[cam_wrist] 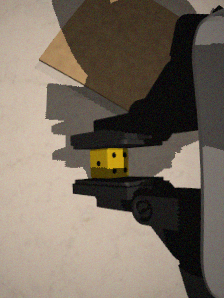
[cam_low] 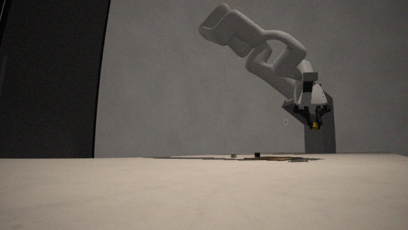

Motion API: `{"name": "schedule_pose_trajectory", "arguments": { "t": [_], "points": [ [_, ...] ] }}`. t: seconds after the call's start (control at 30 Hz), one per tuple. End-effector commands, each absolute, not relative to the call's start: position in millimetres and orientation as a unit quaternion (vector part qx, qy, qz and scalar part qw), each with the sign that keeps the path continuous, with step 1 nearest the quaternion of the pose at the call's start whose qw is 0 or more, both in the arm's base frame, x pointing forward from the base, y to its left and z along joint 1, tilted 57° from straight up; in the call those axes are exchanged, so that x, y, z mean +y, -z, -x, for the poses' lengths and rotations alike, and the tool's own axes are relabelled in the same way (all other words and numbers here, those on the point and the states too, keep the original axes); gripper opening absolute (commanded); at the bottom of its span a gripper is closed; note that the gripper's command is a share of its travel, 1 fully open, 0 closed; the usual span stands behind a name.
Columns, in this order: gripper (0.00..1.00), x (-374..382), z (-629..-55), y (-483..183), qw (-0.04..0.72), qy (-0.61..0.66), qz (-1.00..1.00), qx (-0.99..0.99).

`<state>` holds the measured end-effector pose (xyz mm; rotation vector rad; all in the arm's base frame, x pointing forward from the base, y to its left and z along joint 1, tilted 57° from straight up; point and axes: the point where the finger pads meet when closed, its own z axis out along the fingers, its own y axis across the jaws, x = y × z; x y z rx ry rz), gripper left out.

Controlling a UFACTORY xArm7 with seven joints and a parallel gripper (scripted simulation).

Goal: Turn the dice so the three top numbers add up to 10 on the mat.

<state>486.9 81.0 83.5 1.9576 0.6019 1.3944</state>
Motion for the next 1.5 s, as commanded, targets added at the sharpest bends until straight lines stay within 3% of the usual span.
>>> {"name": "schedule_pose_trajectory", "arguments": {
  "t": [0.0, 1.47],
  "points": [
    [0.11, 77.5, -486.0, -82.8, 0.309, -0.597, -0.695, 0.254],
    [0.11, 33.0, -530.1, -40.4, 0.292, -0.633, -0.664, 0.27]
  ]
}}
